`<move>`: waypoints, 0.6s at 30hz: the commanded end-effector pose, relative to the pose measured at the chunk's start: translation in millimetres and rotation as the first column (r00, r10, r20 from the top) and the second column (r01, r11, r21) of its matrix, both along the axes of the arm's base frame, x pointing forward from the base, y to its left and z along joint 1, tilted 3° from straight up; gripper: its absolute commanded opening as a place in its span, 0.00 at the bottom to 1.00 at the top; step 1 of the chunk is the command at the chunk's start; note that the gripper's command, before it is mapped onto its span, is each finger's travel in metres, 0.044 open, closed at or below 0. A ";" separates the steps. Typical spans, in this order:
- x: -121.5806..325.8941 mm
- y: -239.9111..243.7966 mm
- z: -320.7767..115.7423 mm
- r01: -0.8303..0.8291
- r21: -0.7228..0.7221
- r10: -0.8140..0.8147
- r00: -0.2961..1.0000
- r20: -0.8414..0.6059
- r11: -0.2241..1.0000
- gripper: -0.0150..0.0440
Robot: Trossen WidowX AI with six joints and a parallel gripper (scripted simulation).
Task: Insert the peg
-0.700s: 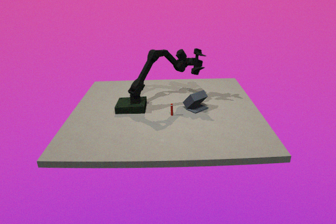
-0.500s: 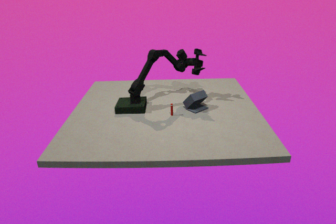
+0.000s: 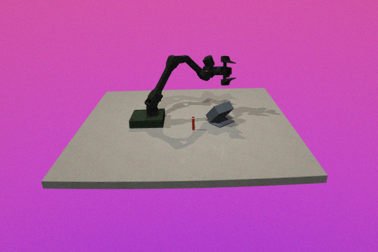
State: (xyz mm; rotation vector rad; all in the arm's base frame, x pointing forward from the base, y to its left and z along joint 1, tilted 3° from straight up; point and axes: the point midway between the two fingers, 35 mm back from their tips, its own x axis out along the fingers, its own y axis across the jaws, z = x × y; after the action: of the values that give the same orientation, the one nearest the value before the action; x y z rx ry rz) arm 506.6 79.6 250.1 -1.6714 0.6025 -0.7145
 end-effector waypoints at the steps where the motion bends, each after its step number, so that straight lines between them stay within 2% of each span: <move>1: 4.1 -10.4 2.9 -0.022 0.043 0.020 0.999 0.041 0.999 1.00; 18: 20.9 -47.8 -6.8 -0.110 0.229 0.074 0.984 0.160 0.967 1.00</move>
State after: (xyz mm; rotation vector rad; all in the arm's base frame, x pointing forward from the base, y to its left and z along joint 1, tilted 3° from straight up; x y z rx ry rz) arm 526.3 40.5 241.8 -1.4525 0.4976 -0.6743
